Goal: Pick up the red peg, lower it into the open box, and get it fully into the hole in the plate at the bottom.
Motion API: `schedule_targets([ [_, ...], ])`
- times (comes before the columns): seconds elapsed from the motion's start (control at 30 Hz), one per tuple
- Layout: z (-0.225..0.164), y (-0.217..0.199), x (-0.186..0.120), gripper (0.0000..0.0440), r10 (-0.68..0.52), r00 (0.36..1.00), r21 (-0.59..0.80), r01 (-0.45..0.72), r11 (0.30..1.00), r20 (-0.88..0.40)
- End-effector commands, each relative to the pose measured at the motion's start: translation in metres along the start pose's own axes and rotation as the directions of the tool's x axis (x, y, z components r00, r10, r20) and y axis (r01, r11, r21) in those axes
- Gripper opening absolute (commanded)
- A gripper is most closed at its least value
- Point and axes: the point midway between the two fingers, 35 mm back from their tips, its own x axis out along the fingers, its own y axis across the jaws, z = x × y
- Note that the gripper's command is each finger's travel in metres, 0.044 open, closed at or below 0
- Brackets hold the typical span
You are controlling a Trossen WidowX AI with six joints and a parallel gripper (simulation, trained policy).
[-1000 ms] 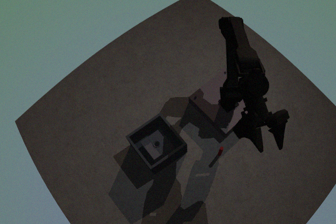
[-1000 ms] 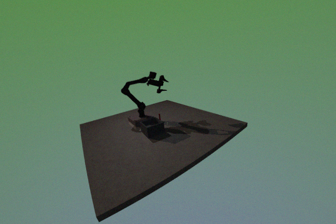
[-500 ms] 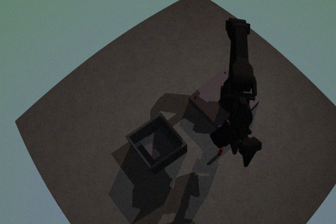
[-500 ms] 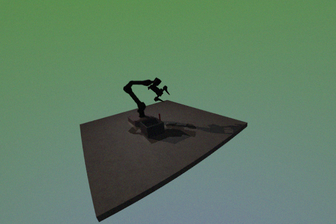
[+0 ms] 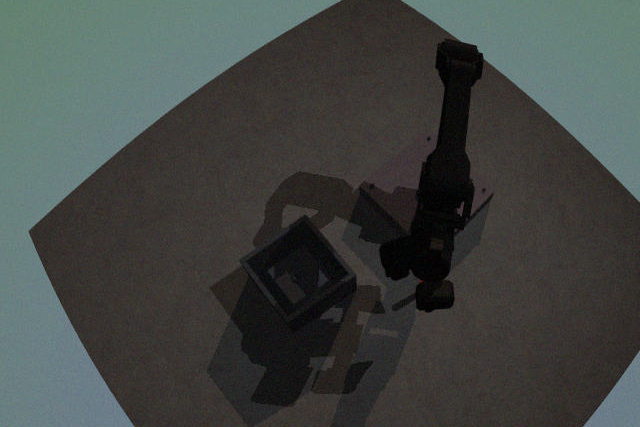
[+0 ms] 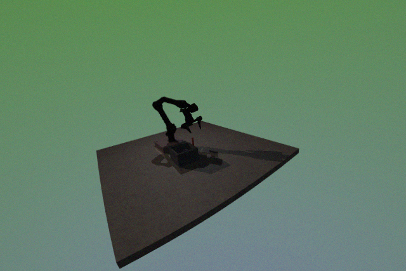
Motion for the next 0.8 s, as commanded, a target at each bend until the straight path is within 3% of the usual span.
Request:
schedule_targets([
  [0.0, 0.005, -0.022, 0.017, 0.0440, -0.119, 0.993, 0.086, 0.118, 0.989, 0.005],
  [0.3, 0.009, -0.045, 0.048, 0.0440, -0.220, 0.976, 0.212, 0.213, 0.954, 0.007],
  [0.67, 0.008, -0.062, 0.089, 0.0440, -0.215, 0.976, 0.308, 0.199, 0.930, 0.018],
  [0.77, 0.008, -0.066, 0.097, 0.0422, -0.212, 0.977, 0.334, 0.194, 0.922, 0.018],
])
